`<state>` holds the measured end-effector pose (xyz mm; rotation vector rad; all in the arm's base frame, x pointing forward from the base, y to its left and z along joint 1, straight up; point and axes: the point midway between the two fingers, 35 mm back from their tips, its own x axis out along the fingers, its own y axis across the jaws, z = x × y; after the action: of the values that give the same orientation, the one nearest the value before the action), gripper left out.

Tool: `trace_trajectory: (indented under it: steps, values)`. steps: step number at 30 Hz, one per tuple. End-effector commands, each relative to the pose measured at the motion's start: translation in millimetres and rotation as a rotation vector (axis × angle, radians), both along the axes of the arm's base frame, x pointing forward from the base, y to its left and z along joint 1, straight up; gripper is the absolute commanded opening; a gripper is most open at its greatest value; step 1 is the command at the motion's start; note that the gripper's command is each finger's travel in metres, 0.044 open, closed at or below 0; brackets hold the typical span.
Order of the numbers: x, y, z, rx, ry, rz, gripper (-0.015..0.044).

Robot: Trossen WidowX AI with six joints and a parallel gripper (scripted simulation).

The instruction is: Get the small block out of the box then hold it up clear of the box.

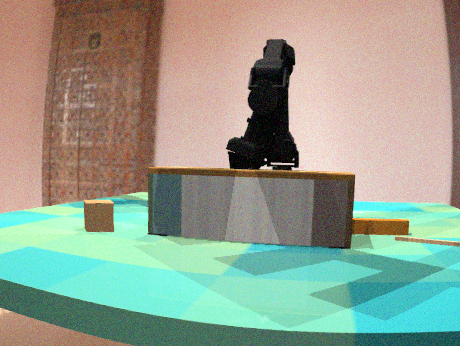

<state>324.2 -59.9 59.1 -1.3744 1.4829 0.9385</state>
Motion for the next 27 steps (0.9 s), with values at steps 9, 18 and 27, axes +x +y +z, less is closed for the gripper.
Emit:
trace_trajectory:
  steps: [9, 18, 27]
  values:
    - [1.4, 4.1, 0.4, -0.003, -0.002, 0.001, 0.04]
    - [1.1, 1.3, 0.4, -0.003, -0.002, 0.001, 0.04]
    - [0.3, -7.8, 0.5, -0.004, -0.002, 0.001, 0.04]
